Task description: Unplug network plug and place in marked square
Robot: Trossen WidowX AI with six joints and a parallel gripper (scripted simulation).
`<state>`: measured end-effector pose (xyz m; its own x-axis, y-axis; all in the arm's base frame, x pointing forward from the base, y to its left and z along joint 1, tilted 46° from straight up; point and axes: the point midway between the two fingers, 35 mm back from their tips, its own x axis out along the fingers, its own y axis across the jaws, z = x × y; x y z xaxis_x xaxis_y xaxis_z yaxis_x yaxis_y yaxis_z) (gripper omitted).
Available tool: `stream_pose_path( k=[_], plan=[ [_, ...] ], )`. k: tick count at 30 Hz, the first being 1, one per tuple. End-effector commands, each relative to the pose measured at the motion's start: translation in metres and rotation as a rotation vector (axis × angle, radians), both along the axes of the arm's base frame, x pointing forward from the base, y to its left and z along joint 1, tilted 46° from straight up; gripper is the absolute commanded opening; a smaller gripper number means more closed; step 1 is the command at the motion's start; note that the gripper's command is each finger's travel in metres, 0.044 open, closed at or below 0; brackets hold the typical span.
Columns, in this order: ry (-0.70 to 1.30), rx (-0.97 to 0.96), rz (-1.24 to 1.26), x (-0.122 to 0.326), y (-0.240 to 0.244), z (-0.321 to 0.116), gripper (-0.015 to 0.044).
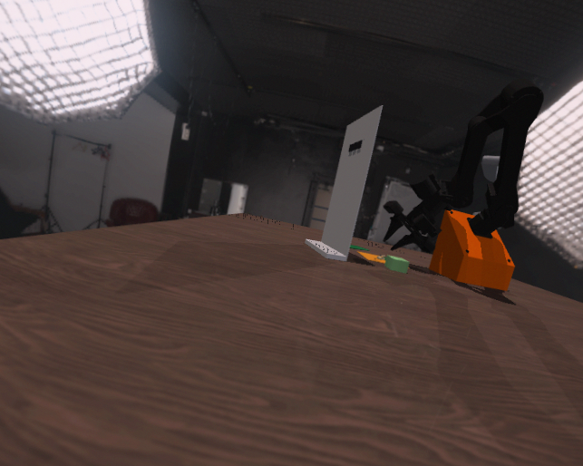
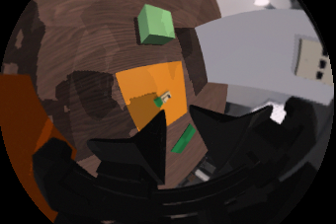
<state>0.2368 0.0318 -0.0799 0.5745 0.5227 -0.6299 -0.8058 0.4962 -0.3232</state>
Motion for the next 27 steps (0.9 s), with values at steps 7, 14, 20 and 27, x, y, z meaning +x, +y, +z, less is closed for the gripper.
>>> stream_pose_path(
  k=[7, 14, 20, 27],
  plan=[
    [-0.008, -0.004, 0.004, 0.003, -0.007, 0.005, 0.0156],
    [-0.006, -0.007, 0.005, 0.004, -0.012, 0.008, 0.0156],
    [-0.005, -0.008, 0.005, 0.004, -0.015, 0.01, 0.0156],
    [-0.004, -0.009, 0.006, 0.004, -0.02, 0.013, 0.0156]
  ],
)
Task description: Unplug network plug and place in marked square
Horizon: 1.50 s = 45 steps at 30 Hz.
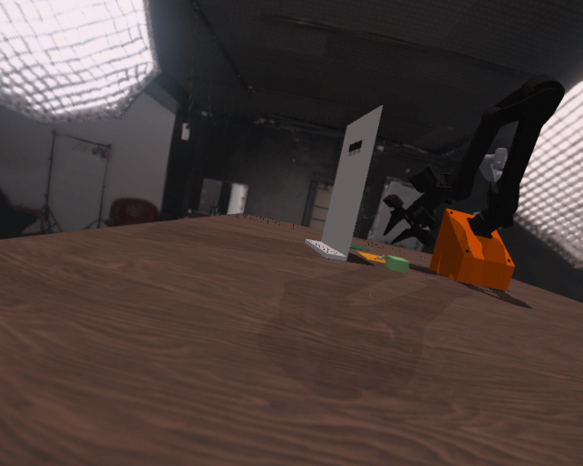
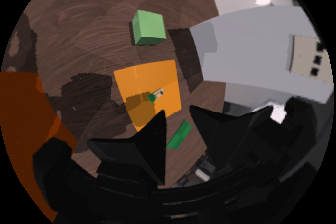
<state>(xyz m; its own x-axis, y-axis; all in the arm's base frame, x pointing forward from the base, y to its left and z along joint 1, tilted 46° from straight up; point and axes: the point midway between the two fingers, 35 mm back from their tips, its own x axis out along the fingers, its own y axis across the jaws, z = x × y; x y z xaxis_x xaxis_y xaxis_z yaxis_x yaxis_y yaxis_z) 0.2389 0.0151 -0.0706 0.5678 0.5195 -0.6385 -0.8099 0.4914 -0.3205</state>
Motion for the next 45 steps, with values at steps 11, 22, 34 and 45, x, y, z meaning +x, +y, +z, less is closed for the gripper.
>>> stream_pose_path(
  k=[11, 22, 34, 45],
  plan=[
    [-0.011, -0.003, 0.003, 0.002, -0.01, 0.009, 0.0156],
    [-0.011, -0.003, 0.003, 0.002, -0.017, 0.016, 0.0156],
    [-0.012, -0.001, 0.003, 0.001, -0.023, 0.024, 0.0156],
    [-0.014, 0.001, 0.001, -0.001, -0.029, 0.032, 0.0156]
  ],
)
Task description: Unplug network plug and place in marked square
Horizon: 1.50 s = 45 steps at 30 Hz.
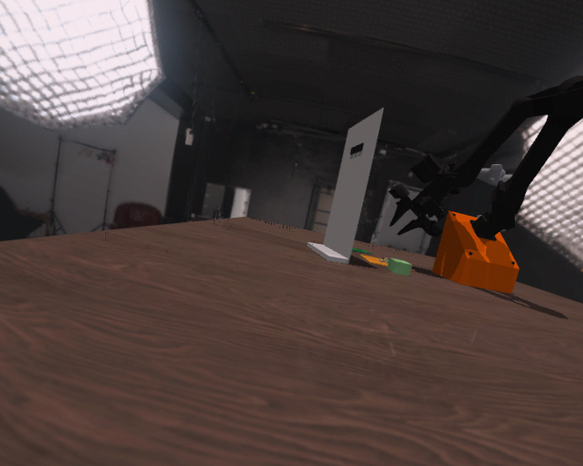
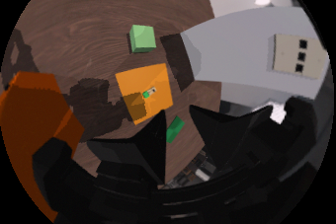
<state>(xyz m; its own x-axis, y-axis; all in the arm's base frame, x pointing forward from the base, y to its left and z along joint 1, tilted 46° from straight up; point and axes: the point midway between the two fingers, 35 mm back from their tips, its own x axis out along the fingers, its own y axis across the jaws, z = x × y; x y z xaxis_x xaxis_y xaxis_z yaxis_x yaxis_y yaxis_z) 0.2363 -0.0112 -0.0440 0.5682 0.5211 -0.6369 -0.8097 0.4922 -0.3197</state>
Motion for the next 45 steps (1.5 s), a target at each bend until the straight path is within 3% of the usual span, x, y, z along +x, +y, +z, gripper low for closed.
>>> stream_pose_path(
  k=[1, 24, 45],
  plan=[
    [-0.014, -0.002, 0.001, 0.001, -0.004, 0.006, 0.0156],
    [-0.006, 0.006, -0.004, -0.004, -0.013, 0.018, 0.0156],
    [-0.004, -0.002, -0.007, 0.001, -0.061, 0.057, 0.0156]
  ],
)
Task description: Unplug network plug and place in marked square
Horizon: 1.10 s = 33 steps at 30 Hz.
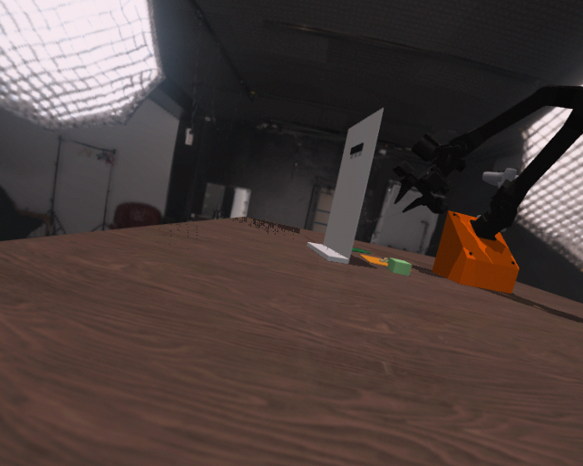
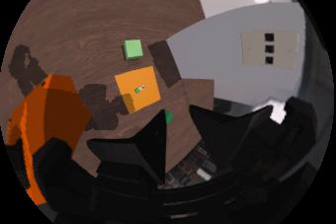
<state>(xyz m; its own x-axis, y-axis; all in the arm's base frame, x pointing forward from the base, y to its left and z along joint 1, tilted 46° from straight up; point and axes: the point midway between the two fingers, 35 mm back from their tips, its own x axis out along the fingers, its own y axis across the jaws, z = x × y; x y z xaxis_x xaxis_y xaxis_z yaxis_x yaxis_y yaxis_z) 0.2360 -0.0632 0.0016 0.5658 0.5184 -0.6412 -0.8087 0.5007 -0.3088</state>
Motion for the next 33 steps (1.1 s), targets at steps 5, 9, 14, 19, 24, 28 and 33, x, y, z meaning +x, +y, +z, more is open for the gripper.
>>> stream_pose_path(
  k=[5, 9, 14, 19, 24, 28, 33],
  plan=[
    [-0.02, -0.006, 0.004, -0.001, -0.02, 0.024, 0.0156],
    [-0.024, -0.005, 0.005, -0.003, -0.028, 0.036, 0.0156],
    [-0.03, -0.003, 0.006, -0.006, -0.036, 0.049, 0.0156],
    [-0.031, -0.003, 0.006, -0.006, -0.036, 0.049, 0.0209],
    [-0.031, -0.003, 0.006, -0.006, -0.036, 0.049, 0.034],
    [-0.031, -0.003, 0.006, -0.006, -0.036, 0.049, 0.044],
    [-0.031, -0.003, 0.006, -0.006, -0.036, 0.049, 0.044]
  ],
)
